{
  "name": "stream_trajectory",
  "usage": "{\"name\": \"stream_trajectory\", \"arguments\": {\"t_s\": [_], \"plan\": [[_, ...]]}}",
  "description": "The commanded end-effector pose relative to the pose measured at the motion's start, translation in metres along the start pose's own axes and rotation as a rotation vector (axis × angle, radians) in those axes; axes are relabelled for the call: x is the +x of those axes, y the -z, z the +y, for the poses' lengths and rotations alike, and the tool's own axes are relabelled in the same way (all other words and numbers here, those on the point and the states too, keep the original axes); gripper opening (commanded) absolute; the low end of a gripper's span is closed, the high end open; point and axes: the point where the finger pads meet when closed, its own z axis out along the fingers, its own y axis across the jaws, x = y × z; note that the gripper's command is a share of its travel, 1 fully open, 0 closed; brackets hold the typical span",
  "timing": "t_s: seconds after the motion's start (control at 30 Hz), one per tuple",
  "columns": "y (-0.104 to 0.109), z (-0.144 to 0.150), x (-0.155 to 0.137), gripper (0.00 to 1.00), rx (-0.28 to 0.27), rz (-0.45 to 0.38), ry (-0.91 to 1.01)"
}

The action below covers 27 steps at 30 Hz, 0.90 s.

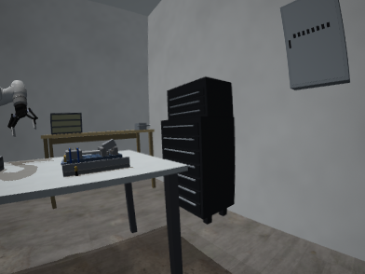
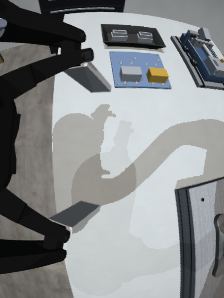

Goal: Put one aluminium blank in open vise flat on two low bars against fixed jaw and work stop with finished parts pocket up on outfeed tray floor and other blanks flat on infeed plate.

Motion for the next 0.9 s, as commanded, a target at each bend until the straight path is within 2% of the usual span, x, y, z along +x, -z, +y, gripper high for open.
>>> {"name": "stream_trajectory", "arguments": {"t_s": [0.0,0.2,0.4,0.47,0.5,0.87], "plan": [[-0.008,-0.036,-0.017,1.0,-0.091,-0.035,0.059],[-0.019,-0.084,-0.033,1.0,-0.176,-0.1,0.12],[-0.032,-0.137,-0.043,1.0,-0.231,-0.179,0.171],[-0.032,-0.137,-0.043,1.0,-0.231,-0.179,0.171],[-0.037,-0.161,-0.045,1.0,-0.246,-0.214,0.189],[-0.064,-0.262,-0.04,1.0,-0.257,-0.359,0.251]]}}
